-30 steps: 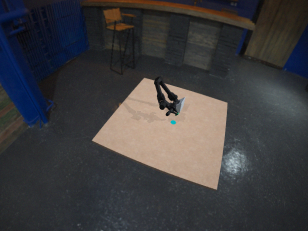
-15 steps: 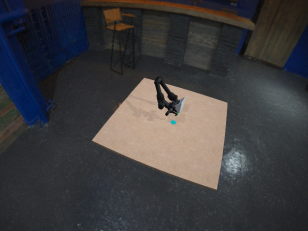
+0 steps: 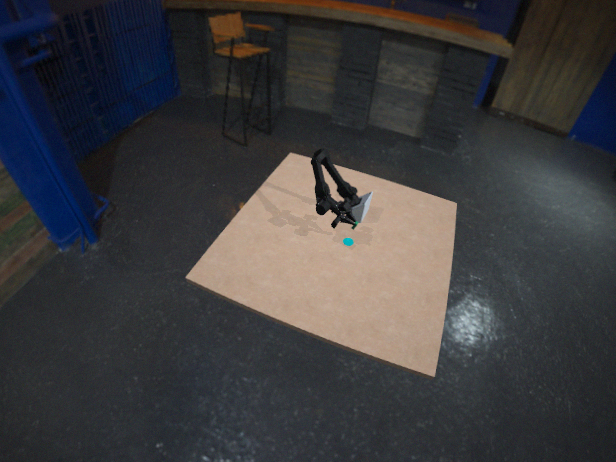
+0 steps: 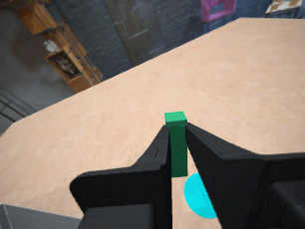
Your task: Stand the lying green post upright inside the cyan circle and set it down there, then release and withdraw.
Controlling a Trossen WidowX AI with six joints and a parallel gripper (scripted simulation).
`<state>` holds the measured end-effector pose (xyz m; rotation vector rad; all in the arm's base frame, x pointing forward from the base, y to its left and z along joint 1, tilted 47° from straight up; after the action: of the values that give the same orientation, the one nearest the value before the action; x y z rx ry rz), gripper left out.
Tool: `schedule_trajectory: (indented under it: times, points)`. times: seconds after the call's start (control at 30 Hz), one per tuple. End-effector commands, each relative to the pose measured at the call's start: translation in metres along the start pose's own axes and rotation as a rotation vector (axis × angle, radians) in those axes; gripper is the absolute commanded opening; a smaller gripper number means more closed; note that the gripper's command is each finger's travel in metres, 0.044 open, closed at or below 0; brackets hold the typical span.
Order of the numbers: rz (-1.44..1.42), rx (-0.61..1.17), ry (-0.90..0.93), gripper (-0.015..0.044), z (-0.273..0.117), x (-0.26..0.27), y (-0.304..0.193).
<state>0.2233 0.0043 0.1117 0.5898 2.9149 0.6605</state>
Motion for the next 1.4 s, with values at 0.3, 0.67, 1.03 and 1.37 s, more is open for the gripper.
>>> schedule_trajectory:
  times: [0.3,0.67,1.03,1.37]
  points:
    - [-0.048,-0.083,-0.046,0.0023,-0.005,0.004,-0.007]
    - [-0.09,-0.148,-0.09,0.0023,-0.009,0.007,-0.012]
    - [-0.135,-0.21,-0.138,0.0023,-0.013,0.01,-0.018]
    - [-0.167,-0.249,-0.174,0.0023,-0.016,0.012,-0.021]
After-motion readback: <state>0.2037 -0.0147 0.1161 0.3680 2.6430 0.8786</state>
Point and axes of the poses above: the point midway between the two fingers, 35 mm back from their tips, its own z axis out along the fingers, its own x axis across the jaws, y = z × x, the point moved 10 cm from there along -z, back along the fingers, and after that the axes turned 1 degree about -z, right-handed, at the moved point
